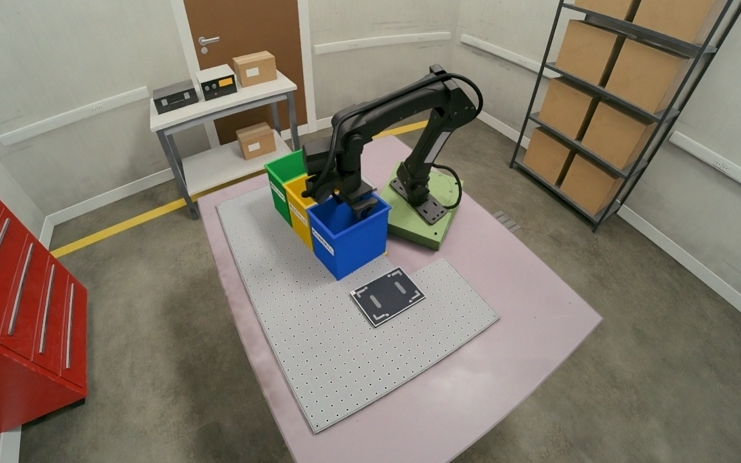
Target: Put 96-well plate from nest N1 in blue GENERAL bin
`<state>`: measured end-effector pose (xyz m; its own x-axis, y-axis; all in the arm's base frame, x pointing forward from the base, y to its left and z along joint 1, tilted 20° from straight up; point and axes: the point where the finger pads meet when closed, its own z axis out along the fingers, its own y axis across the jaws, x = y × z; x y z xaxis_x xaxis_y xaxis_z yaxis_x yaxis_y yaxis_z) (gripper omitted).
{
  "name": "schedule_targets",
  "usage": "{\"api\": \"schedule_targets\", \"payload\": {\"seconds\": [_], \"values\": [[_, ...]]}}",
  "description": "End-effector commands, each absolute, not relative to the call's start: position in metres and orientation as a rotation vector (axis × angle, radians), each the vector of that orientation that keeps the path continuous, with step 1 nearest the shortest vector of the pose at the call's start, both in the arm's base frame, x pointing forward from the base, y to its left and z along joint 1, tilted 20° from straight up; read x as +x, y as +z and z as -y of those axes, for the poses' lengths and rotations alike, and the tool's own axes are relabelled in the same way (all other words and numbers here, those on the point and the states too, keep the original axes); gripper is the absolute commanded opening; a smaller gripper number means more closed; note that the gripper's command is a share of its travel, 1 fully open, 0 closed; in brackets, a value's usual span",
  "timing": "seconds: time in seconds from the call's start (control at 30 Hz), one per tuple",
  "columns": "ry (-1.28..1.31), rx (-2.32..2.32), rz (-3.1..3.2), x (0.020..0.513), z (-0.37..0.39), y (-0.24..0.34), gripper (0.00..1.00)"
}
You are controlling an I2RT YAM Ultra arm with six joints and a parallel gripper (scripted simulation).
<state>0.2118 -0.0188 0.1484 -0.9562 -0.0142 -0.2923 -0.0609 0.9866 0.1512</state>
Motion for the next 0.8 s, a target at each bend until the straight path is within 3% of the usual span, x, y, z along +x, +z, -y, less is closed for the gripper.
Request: {"api": "schedule_targets", "payload": {"seconds": [0.0,0.57,0.6,0.77], "values": [[0.202,-0.052,-2.793,0.2237,0.0231,0.1621,0.99],[0.202,-0.052,-2.793,0.2237,0.0231,0.1621,0.99],[0.202,-0.052,-2.793,0.2237,0.0231,0.1621,0.82],[0.202,-0.053,-2.793,0.2237,0.0231,0.1621,0.82]]}}
